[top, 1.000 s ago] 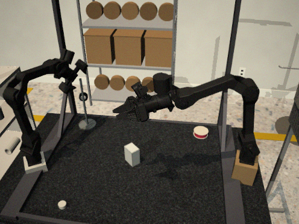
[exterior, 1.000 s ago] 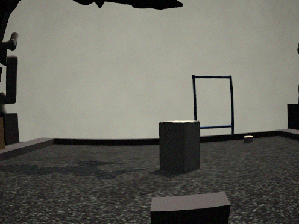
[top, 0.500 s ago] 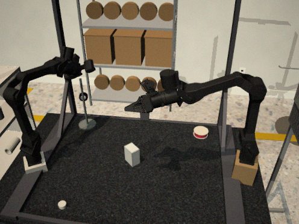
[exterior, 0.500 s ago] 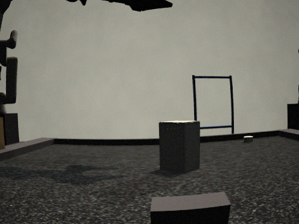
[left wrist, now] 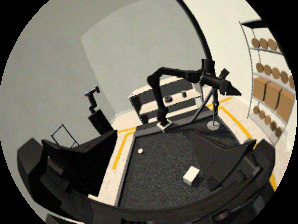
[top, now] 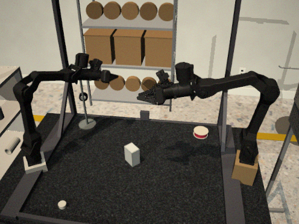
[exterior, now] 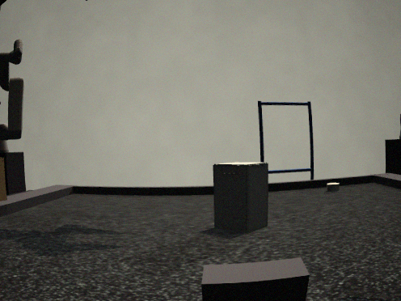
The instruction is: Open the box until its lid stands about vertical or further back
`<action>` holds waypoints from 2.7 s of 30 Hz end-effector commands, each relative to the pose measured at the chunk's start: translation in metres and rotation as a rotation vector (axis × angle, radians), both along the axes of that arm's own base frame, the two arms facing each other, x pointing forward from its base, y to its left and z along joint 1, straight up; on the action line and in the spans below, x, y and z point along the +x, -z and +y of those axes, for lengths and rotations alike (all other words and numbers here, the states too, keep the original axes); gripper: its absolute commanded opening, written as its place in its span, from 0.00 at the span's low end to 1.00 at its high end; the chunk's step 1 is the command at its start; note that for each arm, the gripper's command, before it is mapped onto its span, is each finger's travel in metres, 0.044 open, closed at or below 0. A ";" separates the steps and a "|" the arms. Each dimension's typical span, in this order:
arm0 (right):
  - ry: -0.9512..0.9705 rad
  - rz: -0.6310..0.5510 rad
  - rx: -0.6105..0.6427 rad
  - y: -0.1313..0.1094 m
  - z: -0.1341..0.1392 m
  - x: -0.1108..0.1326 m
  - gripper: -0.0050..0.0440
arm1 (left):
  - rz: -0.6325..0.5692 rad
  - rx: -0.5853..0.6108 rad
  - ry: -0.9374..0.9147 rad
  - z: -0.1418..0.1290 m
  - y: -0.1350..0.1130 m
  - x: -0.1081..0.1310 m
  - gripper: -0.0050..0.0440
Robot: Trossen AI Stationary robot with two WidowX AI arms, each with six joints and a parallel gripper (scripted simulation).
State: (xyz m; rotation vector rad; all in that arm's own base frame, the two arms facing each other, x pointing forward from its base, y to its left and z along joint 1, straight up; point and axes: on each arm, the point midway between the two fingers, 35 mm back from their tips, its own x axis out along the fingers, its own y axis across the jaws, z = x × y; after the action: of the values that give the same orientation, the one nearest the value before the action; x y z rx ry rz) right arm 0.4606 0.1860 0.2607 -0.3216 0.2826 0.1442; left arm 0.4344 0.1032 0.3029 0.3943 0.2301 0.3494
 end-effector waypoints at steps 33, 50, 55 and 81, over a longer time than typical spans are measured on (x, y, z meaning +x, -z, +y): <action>1.342 -0.443 0.100 0.217 -0.234 -0.008 1.00 | -0.263 -0.352 0.327 -0.096 -0.022 -0.109 1.00; 1.466 -0.482 0.111 0.241 -0.252 -0.032 1.00 | -0.279 -0.386 0.360 -0.103 -0.020 -0.119 1.00; 1.466 -0.482 0.111 0.241 -0.256 -0.030 1.00 | -0.279 -0.386 0.360 -0.103 -0.020 -0.119 1.00; 1.466 -0.484 0.110 0.241 -0.274 -0.026 1.00 | -0.279 -0.386 0.360 -0.103 -0.020 -0.119 1.00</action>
State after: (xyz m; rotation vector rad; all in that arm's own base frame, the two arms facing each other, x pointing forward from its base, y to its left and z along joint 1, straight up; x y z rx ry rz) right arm 0.4300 -0.0876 0.0092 0.0019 -0.0010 -1.3446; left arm 0.3174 0.0005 0.3149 0.0042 -0.0289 0.0032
